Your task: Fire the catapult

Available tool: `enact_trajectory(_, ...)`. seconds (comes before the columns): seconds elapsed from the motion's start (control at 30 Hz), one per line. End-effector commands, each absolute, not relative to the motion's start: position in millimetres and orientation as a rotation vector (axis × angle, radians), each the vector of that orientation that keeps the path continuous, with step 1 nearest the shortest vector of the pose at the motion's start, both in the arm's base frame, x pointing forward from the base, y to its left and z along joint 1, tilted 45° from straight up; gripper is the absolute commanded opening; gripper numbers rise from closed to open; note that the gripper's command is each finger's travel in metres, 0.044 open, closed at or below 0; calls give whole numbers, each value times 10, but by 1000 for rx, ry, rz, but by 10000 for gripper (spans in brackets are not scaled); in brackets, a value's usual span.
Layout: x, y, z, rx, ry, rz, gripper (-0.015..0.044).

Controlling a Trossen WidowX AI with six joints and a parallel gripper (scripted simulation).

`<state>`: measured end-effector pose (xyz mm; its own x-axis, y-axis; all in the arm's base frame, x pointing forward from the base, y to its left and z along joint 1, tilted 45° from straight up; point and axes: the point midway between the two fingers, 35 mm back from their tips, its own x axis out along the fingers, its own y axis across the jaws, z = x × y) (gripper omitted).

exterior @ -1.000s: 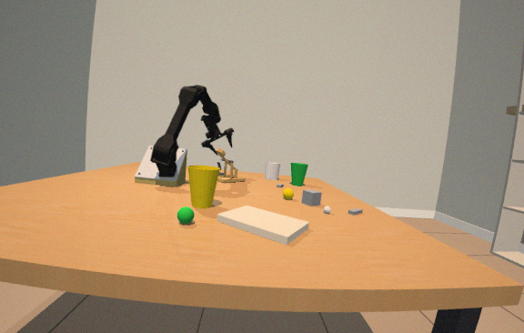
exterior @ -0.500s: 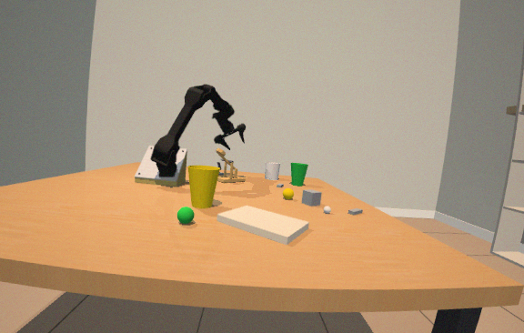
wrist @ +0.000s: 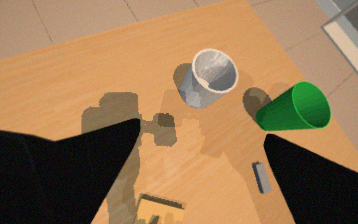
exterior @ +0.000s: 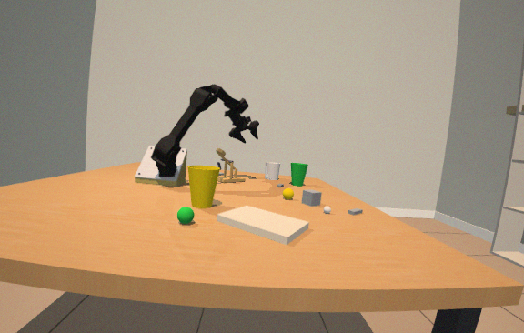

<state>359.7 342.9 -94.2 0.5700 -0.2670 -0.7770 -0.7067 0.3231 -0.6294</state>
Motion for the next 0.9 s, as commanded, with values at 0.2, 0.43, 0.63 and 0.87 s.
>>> enact_trajectory(0.2, 4231, 3450, -584, -904, 870, 209, 440)
enact_trajectory(0.43, 4329, 3491, -582, -862, 859, 199, 440)
enact_trajectory(0.63, 4329, 3491, -582, -862, 859, 199, 440)
enact_trajectory(0.87, 4329, 3491, -582, -862, 859, 199, 440)
